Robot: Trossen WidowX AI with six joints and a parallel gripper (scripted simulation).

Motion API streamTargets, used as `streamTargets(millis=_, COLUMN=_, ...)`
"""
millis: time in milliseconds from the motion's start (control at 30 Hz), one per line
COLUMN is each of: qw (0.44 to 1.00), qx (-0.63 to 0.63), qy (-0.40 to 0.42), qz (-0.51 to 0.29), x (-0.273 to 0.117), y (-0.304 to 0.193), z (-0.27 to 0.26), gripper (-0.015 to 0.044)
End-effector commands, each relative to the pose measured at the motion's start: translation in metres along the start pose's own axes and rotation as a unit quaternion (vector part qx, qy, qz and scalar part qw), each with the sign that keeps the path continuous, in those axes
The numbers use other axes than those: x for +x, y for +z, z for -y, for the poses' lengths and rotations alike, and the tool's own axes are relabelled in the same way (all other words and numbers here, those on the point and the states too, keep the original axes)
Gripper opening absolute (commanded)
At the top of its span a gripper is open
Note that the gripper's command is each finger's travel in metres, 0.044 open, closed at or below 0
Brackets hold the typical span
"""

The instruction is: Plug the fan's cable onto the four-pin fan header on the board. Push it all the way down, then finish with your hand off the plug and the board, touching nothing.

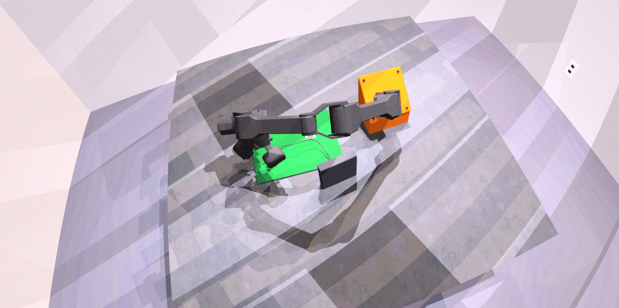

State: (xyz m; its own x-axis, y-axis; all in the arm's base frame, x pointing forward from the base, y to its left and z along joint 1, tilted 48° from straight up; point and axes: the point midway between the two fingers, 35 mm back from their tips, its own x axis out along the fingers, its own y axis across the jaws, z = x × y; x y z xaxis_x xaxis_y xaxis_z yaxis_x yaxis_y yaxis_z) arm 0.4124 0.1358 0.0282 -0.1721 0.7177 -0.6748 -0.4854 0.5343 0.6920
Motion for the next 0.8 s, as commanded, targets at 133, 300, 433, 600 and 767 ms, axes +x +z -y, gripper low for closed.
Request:
streamTargets(millis=133, qw=1.000, qx=0.005, qy=-0.002, qz=0.011, x=0.004, y=0.001, z=0.003, gripper=0.0440)
streamTargets(millis=300, qw=1.000, qx=0.005, qy=-0.002, qz=0.011, x=0.012, y=0.002, z=0.004, gripper=0.0440)
streamTargets(millis=433, qw=1.000, qx=0.005, qy=-0.002, qz=0.011, x=0.018, y=0.002, z=0.004, gripper=0.0440)
streamTargets(millis=600, qw=1.000, qx=0.005, qy=-0.001, qz=0.011, x=0.027, y=0.002, z=0.004, gripper=0.0440)
streamTargets(millis=767, qw=1.000, qx=0.005, qy=-0.001, qz=0.011, x=0.035, y=0.002, z=0.003, gripper=0.0440)
